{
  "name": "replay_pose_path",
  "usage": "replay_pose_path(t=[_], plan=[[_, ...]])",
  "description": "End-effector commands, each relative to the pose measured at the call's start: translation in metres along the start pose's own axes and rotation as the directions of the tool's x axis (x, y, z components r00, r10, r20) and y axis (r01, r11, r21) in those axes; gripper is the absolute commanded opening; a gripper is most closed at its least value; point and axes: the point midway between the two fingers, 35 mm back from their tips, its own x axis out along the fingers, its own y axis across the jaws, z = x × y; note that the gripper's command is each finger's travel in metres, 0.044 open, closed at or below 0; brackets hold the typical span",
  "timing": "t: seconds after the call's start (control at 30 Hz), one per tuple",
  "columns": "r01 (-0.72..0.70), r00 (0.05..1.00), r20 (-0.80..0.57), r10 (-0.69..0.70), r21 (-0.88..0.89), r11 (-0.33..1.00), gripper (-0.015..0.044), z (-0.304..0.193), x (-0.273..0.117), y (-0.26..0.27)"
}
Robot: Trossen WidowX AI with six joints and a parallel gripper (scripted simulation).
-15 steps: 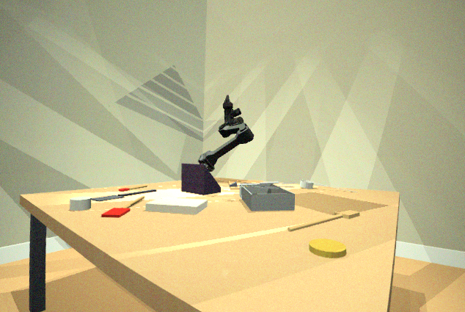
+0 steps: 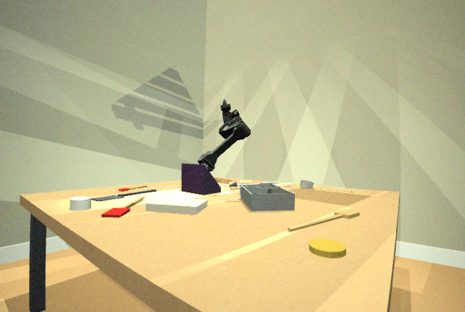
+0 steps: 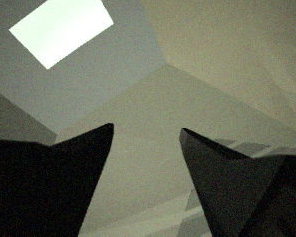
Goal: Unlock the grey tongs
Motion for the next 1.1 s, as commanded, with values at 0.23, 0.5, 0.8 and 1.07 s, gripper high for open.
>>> replay_pose_path(t=[0.23, 0.5, 0.8, 1.07], plan=[[0.426, 0.891, -0.185, -0.415, 0.022, 0.905, 0.026, -0.027, -0.043, -0.105], [0.69, 0.708, -0.214, -0.673, 0.009, 0.724, 0.026, -0.018, -0.1, -0.166], [0.9, 0.433, -0.157, -0.888, 0.018, 0.435, 0.026, 0.016, -0.18, -0.21], [0.989, 0.123, -0.032, -0.992, 0.09, 0.119, 0.026, 0.067, -0.267, -0.223]])
